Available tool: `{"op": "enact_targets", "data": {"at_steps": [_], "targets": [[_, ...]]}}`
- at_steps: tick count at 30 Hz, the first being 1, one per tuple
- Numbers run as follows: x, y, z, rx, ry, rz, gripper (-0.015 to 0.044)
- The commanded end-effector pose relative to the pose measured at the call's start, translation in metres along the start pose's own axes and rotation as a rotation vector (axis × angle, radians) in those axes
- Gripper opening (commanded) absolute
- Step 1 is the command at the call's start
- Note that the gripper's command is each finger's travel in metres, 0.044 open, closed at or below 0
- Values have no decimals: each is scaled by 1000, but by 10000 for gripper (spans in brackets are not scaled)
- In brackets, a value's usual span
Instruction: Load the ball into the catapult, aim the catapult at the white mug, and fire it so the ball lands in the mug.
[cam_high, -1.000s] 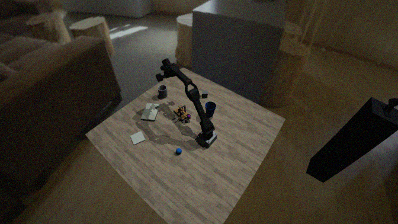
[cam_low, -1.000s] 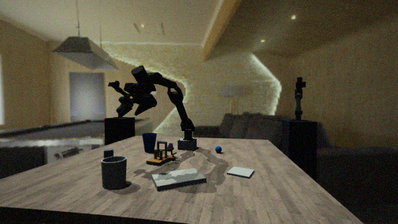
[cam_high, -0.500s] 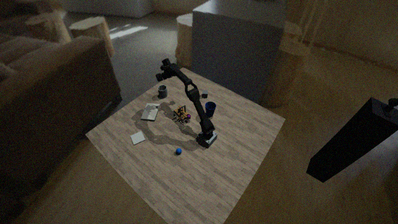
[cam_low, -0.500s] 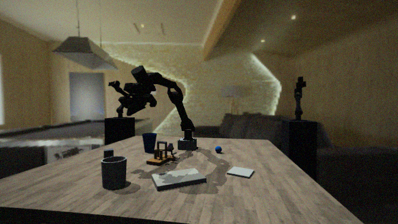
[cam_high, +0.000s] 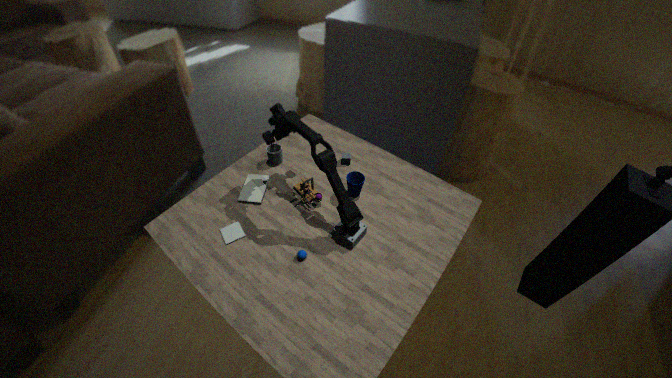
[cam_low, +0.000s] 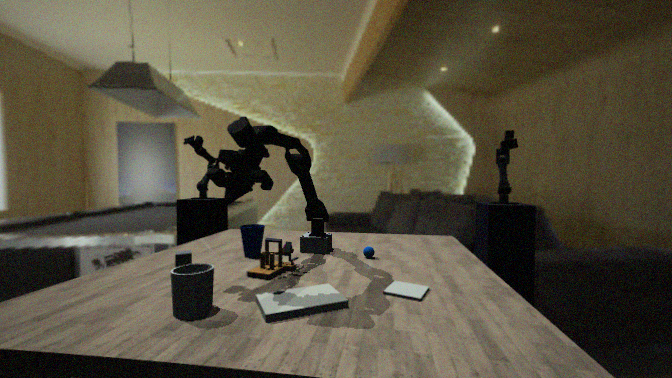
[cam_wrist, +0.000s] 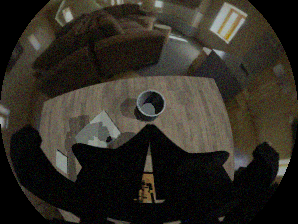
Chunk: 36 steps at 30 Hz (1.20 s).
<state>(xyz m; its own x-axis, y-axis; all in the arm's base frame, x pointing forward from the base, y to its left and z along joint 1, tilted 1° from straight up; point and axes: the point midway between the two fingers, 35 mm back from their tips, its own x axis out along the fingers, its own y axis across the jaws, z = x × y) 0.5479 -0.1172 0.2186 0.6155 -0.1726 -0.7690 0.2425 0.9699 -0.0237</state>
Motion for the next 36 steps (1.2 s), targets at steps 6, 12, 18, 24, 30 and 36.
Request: {"op": "enact_targets", "data": {"at_steps": [6, 12, 18, 24, 30, 36], "targets": [[0, 30, -47, -199, 150, -28, 0], [-1, 44, -81, -339, 255, -44, 0], [-6, 55, -114, -483, 356, -55, 0], [-13, 63, -148, -637, 459, -63, 0], [-23, 69, -181, -800, 564, -68, 0], [-35, 72, -212, -969, 668, -68, 0]]}}
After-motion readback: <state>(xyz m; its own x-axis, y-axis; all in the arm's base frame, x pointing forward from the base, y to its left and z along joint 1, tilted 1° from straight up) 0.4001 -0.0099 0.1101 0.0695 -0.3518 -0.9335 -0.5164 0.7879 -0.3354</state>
